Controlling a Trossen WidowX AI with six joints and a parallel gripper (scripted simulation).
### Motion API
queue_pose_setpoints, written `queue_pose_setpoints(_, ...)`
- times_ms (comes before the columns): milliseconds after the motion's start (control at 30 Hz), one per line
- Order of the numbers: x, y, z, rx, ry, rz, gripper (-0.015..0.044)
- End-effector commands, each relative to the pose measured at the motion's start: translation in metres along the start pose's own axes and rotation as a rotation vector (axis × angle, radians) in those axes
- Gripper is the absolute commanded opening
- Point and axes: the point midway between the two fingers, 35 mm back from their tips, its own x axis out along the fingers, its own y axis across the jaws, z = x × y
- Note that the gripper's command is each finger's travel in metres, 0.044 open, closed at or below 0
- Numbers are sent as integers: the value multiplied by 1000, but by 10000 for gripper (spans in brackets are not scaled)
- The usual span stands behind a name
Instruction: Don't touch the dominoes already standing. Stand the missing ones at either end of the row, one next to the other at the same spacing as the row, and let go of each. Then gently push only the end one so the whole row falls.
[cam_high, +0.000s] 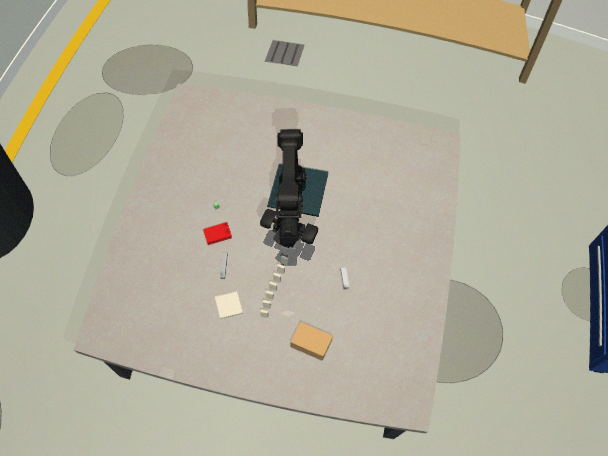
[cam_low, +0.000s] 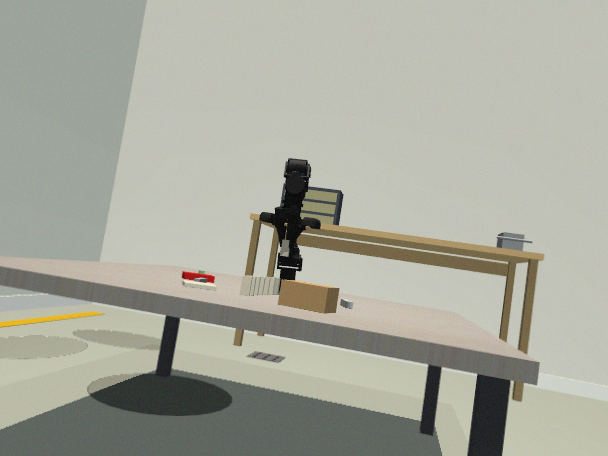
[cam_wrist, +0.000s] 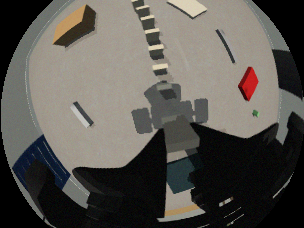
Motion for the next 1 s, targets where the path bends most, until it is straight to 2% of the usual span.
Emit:
queue_pose_setpoints(0, 16, 1, 1, -4, 9, 2, 107)
queue_pose_setpoints(733, 108, -1, -5, -4, 9, 1, 107)
queue_pose_setpoints(967, 114, -1, -6, -4, 9, 1, 107)
